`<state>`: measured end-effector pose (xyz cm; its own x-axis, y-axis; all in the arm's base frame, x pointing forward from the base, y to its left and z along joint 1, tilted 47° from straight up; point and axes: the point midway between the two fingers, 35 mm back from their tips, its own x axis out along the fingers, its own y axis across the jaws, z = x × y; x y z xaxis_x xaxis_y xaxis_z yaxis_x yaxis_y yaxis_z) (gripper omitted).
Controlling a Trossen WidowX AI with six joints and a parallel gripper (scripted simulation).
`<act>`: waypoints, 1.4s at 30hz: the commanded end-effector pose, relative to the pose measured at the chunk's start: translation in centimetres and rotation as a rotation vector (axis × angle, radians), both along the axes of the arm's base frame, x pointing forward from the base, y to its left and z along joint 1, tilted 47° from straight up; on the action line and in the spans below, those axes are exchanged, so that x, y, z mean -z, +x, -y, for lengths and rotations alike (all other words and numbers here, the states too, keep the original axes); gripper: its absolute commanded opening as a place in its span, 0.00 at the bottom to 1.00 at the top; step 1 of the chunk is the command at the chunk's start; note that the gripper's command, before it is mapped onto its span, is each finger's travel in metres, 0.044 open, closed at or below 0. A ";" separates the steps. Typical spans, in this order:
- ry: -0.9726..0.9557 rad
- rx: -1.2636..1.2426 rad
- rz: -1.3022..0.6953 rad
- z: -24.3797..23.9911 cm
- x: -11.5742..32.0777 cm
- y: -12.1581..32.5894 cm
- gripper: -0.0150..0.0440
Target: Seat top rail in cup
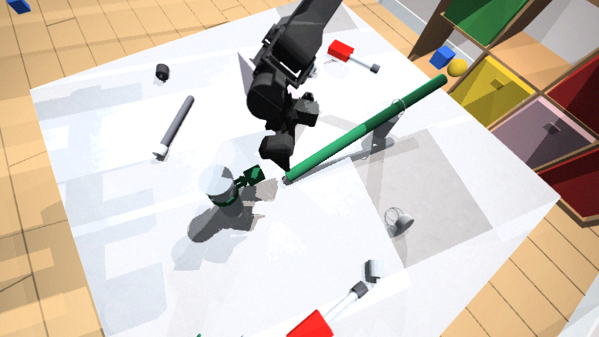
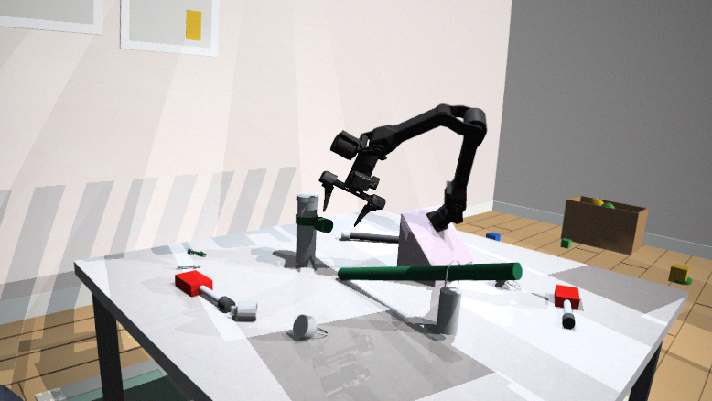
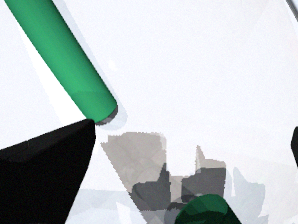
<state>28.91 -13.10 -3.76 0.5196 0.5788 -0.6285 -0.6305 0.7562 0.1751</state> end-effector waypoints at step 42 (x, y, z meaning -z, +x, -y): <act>-0.060 -0.547 -0.050 -9.7 -8.3 1.9 1.00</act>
